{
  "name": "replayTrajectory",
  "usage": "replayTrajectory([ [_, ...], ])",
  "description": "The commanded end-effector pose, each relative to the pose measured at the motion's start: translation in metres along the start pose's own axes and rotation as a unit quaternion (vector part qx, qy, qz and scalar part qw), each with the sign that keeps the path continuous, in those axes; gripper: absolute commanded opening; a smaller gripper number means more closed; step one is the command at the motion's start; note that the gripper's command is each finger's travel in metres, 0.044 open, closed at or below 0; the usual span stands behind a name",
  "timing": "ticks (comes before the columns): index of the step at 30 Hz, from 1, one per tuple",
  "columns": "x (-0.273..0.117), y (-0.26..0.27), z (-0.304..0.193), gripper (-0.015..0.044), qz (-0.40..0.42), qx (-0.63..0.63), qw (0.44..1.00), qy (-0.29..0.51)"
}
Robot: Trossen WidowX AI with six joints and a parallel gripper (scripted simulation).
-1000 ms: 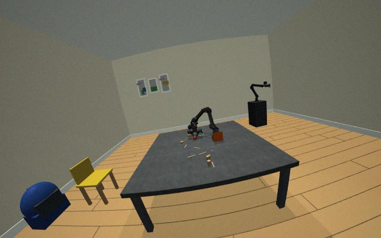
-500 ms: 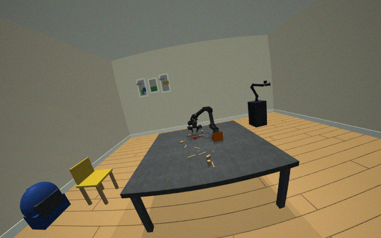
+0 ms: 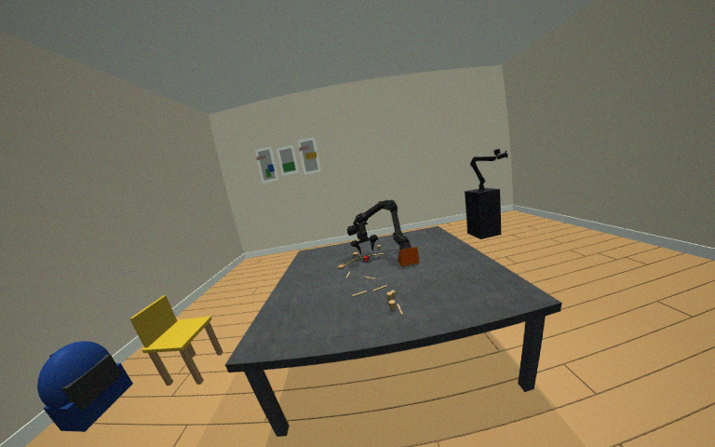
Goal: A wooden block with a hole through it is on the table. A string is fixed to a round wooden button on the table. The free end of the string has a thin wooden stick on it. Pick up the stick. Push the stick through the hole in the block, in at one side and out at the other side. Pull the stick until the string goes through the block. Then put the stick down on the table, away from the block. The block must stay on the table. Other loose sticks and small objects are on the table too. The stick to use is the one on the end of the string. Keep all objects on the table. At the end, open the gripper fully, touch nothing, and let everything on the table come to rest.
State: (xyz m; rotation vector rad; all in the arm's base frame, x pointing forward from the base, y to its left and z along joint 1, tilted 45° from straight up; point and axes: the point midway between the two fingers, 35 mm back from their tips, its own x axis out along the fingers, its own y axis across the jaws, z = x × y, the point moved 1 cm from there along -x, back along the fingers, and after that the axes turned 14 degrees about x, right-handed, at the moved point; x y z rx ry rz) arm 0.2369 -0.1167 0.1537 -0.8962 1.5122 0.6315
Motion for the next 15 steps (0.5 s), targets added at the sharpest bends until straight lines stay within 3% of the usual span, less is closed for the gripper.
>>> replayTrajectory([
  [1,0.013,0.006,0.016,0.044,-0.073,0.065,0.983,0.154],
  [5,0.01,0.007,0.031,0.044,-0.182,0.105,0.951,0.225],
  [15,0.01,0.007,0.032,0.044,-0.188,0.107,0.949,0.228],
])
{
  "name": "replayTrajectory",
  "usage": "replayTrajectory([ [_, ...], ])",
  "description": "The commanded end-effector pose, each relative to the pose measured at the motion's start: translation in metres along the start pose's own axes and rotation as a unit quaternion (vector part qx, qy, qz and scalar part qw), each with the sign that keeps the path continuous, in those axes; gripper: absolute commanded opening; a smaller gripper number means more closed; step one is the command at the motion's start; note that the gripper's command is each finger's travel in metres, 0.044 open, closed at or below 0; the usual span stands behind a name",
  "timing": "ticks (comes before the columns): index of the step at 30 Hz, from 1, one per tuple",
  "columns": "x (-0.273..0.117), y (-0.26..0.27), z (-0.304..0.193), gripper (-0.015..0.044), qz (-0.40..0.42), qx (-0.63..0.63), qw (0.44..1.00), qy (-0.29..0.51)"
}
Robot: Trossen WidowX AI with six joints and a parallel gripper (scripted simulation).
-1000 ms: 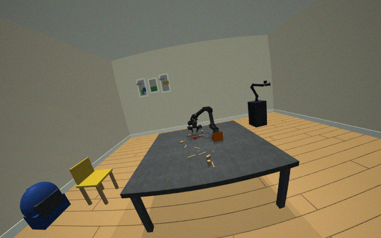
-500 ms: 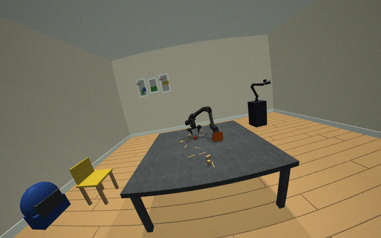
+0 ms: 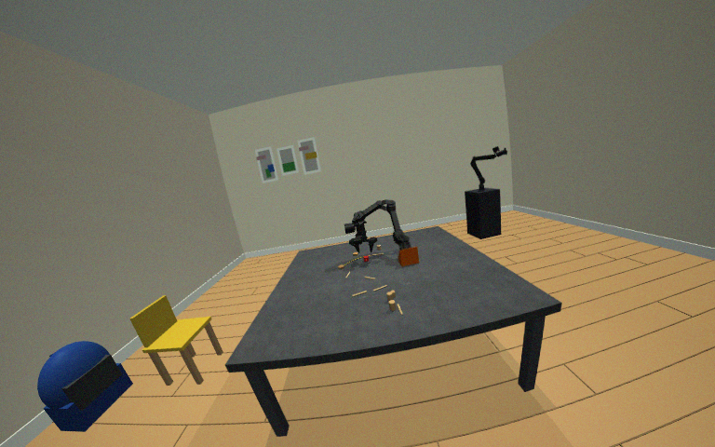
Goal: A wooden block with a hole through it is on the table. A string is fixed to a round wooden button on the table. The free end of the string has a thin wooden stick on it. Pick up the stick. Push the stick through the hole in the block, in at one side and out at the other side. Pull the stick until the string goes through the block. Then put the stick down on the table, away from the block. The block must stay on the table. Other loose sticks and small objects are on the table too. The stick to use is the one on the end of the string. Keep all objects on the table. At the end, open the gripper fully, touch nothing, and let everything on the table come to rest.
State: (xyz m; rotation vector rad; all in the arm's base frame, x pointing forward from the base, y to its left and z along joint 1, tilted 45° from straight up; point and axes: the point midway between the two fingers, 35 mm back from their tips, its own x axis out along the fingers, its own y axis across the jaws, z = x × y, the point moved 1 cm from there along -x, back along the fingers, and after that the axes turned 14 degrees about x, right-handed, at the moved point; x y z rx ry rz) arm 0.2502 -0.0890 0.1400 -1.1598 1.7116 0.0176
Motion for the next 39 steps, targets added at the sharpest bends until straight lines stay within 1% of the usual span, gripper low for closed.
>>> replayTrajectory([
  [1,0.0006,0.0012,0.0002,0.044,-0.014,0.009,1.0,0.01],
  [10,-0.0004,-0.0001,0.0004,0.044,-0.012,0.008,1.0,0.007],
  [17,-0.0004,-0.0001,0.0004,0.0256,-0.012,0.008,1.0,0.007],
  [18,-0.0004,-0.0001,0.0004,0.0243,-0.012,0.008,1.0,0.007],
  [28,-0.0003,0.0,0.0003,0.0243,-0.012,0.008,1.0,0.008],
  [37,-0.0003,0.0,0.0003,0.0006,-0.012,0.008,1.0,0.008],
  [39,-0.0003,0.0,0.0003,0.0,-0.012,0.008,1.0,0.008],
])
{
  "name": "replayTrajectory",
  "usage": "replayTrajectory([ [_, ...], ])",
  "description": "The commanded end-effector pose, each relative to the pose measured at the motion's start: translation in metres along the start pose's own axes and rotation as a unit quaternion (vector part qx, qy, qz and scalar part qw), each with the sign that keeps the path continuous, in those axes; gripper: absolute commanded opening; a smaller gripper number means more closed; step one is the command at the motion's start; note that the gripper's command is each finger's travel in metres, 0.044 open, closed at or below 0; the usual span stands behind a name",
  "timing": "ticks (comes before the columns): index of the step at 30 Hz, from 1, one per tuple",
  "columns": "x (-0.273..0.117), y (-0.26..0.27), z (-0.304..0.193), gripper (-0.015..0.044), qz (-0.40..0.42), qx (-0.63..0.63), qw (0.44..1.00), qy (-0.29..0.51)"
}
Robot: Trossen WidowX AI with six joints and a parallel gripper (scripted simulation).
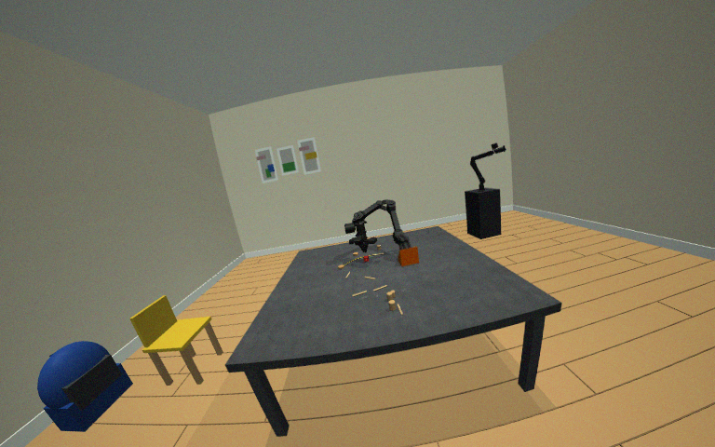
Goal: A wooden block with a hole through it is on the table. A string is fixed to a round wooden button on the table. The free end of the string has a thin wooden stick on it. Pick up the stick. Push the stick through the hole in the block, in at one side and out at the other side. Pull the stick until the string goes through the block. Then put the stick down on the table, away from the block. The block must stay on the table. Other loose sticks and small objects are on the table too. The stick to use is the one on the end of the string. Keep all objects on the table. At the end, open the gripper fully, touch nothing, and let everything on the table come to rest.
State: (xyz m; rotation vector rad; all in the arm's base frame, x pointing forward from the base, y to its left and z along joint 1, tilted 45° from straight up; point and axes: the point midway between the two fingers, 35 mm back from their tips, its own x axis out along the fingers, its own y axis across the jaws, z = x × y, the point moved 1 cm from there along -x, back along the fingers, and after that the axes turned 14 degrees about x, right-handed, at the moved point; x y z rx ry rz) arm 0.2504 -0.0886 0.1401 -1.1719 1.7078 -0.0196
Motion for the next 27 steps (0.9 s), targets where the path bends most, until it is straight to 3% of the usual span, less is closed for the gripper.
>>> replayTrajectory([
  [1,0.0,0.0,0.0,0.0,0.0,0.0,1.0,0.0],
  [17,0.0,0.0,0.0,0.0,0.0,0.0,1.0,0.0],
  [26,0.0,0.0,0.0,0.0236,0.0,0.0,1.0,0.0],
  [27,0.0,0.0,0.0,0.0243,0.0,0.0,1.0,0.0],
])
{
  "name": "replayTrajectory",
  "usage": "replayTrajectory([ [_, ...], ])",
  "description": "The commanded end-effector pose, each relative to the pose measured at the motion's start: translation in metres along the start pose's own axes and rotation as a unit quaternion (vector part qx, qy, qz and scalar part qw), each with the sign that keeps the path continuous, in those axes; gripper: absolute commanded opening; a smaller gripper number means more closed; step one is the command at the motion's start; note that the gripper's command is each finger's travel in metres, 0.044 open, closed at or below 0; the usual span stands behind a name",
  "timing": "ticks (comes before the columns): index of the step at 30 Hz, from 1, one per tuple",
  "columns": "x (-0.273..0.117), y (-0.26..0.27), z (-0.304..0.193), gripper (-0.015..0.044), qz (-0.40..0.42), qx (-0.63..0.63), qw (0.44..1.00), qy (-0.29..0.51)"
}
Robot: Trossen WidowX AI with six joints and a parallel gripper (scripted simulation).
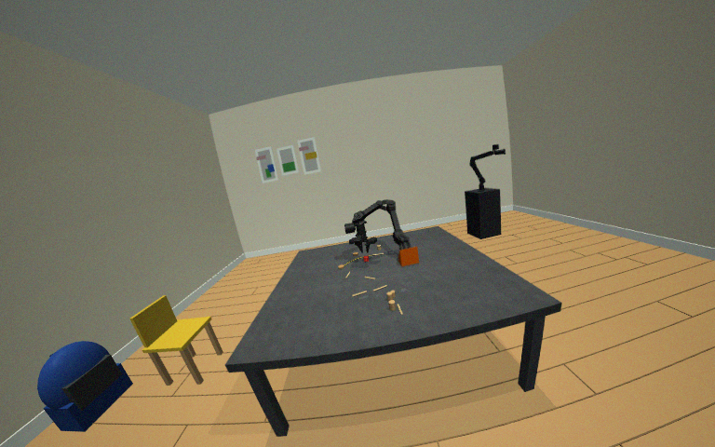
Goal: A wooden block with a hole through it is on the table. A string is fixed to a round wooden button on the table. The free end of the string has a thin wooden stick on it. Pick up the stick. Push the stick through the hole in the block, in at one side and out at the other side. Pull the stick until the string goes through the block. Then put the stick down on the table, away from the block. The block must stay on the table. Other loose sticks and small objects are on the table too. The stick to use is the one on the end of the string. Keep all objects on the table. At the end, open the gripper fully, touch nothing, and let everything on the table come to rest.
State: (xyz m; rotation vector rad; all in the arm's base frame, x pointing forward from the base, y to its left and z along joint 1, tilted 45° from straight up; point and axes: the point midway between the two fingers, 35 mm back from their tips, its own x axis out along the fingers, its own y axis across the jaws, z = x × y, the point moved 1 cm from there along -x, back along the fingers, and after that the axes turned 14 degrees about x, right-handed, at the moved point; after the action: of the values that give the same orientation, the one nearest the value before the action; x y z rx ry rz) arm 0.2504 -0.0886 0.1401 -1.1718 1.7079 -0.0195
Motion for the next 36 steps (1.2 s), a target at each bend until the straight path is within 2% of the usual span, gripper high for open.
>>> replayTrajectory([
  [1,0.0,0.0,0.0,0.0243,0.0,0.0,1.0,0.0],
  [10,0.0,0.0,0.0,0.0006,0.0,0.0,1.0,0.0],
  [25,0.0,0.0,0.0,0.0,0.0,0.0,1.0,0.0],
  [27,0.0,0.0,-0.002,0.0053,0.0,0.036,0.999,0.0],
  [31,0.0,-0.003,-0.011,0.0157,0.001,0.24,0.971,0.0],
  [36,0.0,-0.005,-0.023,0.0289,0.002,0.491,0.871,0.0],
])
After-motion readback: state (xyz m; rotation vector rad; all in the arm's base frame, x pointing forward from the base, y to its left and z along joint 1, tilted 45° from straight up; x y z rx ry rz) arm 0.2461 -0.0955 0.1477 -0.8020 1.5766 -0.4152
